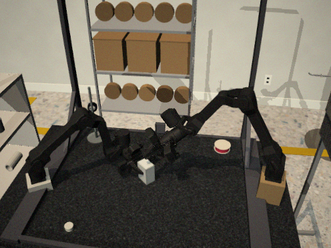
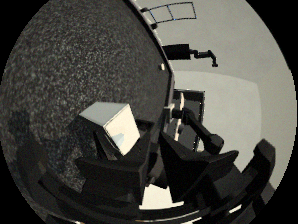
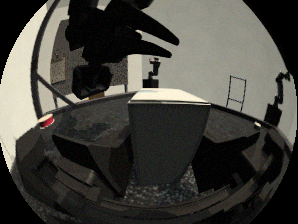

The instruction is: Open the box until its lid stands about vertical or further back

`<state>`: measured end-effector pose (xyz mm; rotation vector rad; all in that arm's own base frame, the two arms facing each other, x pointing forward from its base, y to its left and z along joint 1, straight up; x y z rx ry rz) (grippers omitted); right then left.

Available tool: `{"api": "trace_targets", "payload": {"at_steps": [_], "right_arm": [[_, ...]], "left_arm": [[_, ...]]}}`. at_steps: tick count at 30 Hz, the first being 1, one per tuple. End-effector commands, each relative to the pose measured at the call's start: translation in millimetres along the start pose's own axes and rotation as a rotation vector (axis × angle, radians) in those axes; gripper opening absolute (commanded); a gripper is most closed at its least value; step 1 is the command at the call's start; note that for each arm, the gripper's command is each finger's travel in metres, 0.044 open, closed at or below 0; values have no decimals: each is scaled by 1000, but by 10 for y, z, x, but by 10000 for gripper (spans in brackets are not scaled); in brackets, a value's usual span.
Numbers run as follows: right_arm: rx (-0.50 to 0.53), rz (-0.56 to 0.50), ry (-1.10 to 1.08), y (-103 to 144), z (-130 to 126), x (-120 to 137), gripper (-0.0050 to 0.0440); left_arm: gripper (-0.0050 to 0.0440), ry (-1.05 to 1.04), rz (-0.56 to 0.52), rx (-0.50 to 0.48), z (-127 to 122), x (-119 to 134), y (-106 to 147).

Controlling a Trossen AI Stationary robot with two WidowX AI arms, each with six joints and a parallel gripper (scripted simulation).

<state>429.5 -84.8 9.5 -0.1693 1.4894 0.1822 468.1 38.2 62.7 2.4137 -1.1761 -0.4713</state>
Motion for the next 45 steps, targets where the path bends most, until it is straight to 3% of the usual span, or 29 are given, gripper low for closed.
{"api": "trace_targets", "payload": {"at_steps": [1,25,45], "right_arm": [[-3,-6,-27,-10,48,-107,224],[-3,-6,-27,-10,48,-107,224],[-3,-6,-27,-10,48,-107,224]], "left_arm": [[50,108,-25,23,-39,55,-82],[50,110,-26,22,184,90,-219],[50,118,-27,40,67,83,-167]]}}
Point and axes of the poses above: on each arm, the point midway between the two fingers, 35 mm back from their tips, its own y axis back along the fingers, its own z axis across the jaws, x = y × z, the point moved 5 cm from there along y, back along the fingers, and after that the axes turned 4 degrees about -y, right-handed, at the moved point
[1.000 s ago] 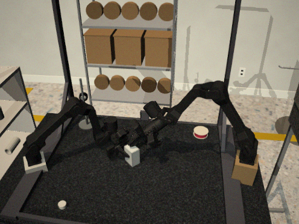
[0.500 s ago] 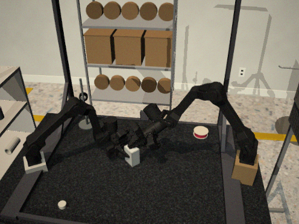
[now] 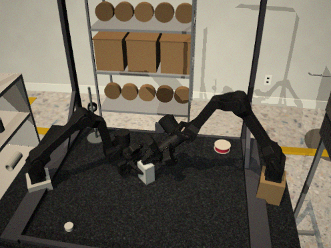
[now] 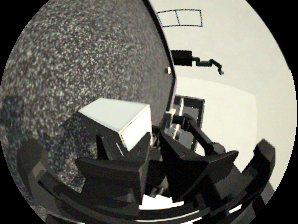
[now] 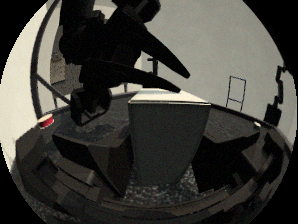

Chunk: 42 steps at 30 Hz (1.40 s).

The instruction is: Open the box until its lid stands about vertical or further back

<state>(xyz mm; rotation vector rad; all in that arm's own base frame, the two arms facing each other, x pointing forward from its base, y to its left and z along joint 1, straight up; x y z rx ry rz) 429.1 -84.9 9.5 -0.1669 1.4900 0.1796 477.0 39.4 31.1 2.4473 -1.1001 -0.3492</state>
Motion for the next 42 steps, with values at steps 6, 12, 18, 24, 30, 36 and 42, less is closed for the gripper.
{"api": "trace_targets", "payload": {"at_steps": [6,12,18,24,30,36,42], "right_arm": [[-6,-6,-28,-9,51,-107,224],[-6,-6,-28,-9,51,-107,224],[-6,-6,-28,-9,51,-107,224],[-6,-6,-28,-9,51,-107,224],[-6,-6,-28,-9,51,-107,224],[-6,-6,-28,-9,51,-107,224],[-6,-6,-28,-9,51,-107,224]], "left_arm": [[50,19,10,21,-194,13,75],[50,19,10,21,-224,11,92],[50,19,10,21,-183,9,80],[50,19,10,21,-173,11,101],[50,19,10,20,-148,17,154],[50,19,10,19,-126,21,199],[50,19,10,19,-104,24,243]]}}
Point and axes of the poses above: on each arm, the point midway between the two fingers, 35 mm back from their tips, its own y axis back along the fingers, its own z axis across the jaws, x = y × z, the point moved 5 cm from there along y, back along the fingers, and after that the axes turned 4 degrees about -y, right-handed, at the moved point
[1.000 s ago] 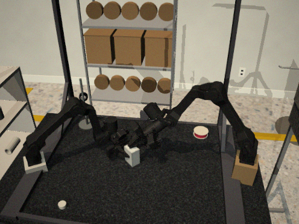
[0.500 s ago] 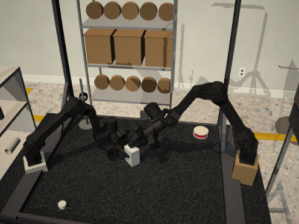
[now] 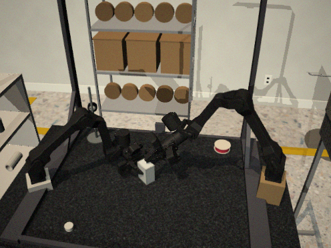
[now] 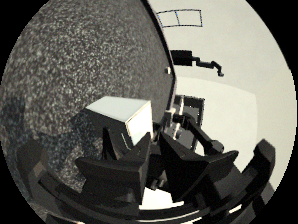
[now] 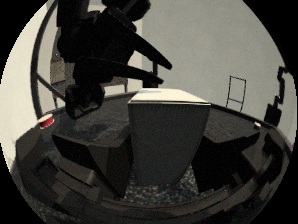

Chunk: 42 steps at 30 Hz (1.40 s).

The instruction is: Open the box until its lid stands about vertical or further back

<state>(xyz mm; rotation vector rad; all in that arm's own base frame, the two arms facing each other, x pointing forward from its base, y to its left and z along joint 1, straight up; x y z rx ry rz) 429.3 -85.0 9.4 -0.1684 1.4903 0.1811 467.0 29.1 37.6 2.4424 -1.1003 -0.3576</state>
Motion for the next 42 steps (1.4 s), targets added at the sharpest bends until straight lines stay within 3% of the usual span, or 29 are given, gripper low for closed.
{"api": "trace_targets", "payload": {"at_steps": [1,42], "right_arm": [[-4,-6,-28,-8,49,-108,224],[-4,-6,-28,-8,49,-108,224]], "left_arm": [[50,24,10,24,-111,14,95],[50,24,10,23,30,37,313]]}}
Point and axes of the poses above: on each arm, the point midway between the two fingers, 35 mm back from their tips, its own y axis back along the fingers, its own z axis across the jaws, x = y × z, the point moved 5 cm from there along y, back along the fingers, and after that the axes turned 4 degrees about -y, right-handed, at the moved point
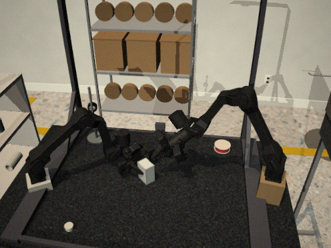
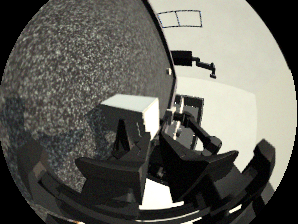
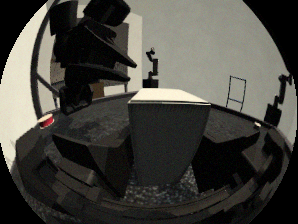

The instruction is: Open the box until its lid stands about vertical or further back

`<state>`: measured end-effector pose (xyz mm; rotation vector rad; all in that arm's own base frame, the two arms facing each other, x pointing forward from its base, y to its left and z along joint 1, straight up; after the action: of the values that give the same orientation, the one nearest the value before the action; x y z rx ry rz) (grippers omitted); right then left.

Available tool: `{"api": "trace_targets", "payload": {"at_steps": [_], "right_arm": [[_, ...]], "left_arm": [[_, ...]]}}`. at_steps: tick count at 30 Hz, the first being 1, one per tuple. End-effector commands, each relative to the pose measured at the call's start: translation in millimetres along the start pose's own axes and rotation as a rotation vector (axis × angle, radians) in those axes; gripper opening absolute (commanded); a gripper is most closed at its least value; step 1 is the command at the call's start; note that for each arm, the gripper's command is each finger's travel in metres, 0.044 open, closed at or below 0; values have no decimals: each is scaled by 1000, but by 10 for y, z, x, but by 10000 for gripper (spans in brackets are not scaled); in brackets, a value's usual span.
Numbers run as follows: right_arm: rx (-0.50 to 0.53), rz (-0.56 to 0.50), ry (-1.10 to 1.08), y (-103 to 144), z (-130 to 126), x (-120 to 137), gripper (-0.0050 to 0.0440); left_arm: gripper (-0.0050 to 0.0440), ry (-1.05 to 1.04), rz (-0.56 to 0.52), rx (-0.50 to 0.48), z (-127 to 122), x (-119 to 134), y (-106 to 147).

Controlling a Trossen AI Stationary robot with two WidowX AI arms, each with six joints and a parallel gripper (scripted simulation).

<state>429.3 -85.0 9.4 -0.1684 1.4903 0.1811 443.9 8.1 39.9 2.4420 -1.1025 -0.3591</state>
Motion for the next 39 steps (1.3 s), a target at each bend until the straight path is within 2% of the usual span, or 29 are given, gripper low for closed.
{"api": "trace_targets", "payload": {"at_steps": [1,24,39], "right_arm": [[-4,-6,-28,-8,49,-108,224],[-4,-6,-28,-8,49,-108,224],[-4,-6,-28,-8,49,-108,224]], "left_arm": [[50,26,9,23,-95,35,24],[50,26,9,23,22,130,-68],[50,26,9,23,4,134,-108]]}}
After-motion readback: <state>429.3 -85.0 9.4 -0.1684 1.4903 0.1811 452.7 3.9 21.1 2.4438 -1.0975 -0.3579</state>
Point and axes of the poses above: on each arm, the point midway between the two fingers, 35 mm back from their tips, its own y axis back along the fingers, its own z axis across the jaws, x = y × z, the point moved 5 cm from there along y, back along the fingers, and after that the axes turned 4 degrees about -y, right-handed, at the moved point
